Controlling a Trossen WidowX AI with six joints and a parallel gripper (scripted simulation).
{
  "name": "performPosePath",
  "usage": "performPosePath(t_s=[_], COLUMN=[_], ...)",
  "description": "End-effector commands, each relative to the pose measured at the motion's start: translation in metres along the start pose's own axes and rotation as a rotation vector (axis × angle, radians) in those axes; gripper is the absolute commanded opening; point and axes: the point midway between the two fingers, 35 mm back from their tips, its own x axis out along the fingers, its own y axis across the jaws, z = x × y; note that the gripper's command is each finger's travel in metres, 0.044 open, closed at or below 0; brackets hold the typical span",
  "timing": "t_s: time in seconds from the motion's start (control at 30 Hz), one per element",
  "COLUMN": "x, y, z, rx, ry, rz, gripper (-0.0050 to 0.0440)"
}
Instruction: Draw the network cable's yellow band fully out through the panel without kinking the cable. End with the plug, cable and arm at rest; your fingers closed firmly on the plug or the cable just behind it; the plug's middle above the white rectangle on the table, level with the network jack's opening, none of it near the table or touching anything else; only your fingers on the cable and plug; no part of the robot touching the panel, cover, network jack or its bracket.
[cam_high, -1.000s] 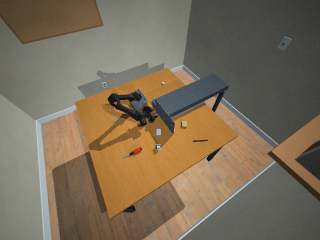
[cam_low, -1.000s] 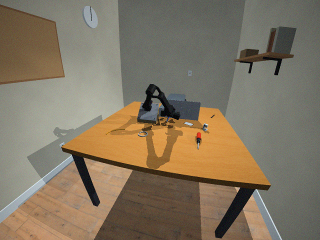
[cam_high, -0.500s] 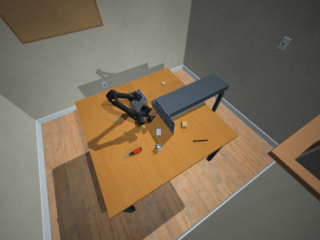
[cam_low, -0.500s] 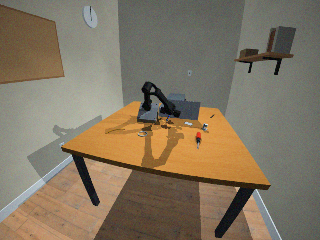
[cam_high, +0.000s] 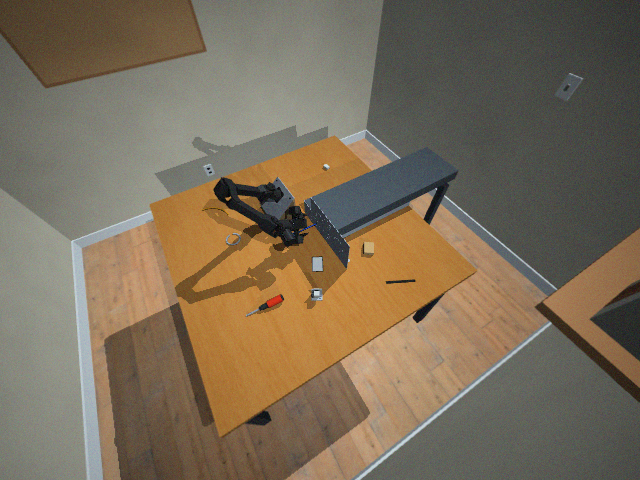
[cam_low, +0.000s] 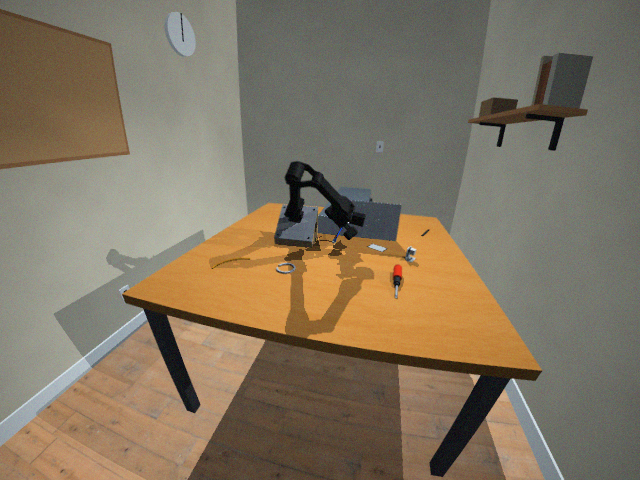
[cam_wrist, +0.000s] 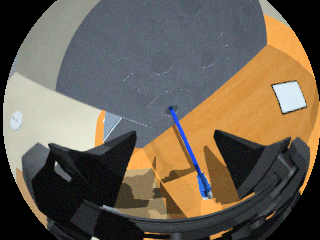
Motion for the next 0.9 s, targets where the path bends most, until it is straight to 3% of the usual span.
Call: performPosePath(t_s=[0.0, 0.2, 0.67, 0.73, 0.87], x=[-0.0061, -0.007, -0.0112, -0.0112, -0.0132], y=[-0.0015, 0.0001, 0.0061, 0.0061, 0.008], z=[0.004, 0.0047, 0.0062, 0.0062, 0.0066], rx=[0.176, 0.391, 0.955, 0.955, 1.151], ry=[0.045, 0.081, 0.169, 0.169, 0.166], rz=[-0.044, -0.078, -0.279, -0.279, -0.375], gripper=[0.044, 0.044, 0.044, 0.044, 0.044])
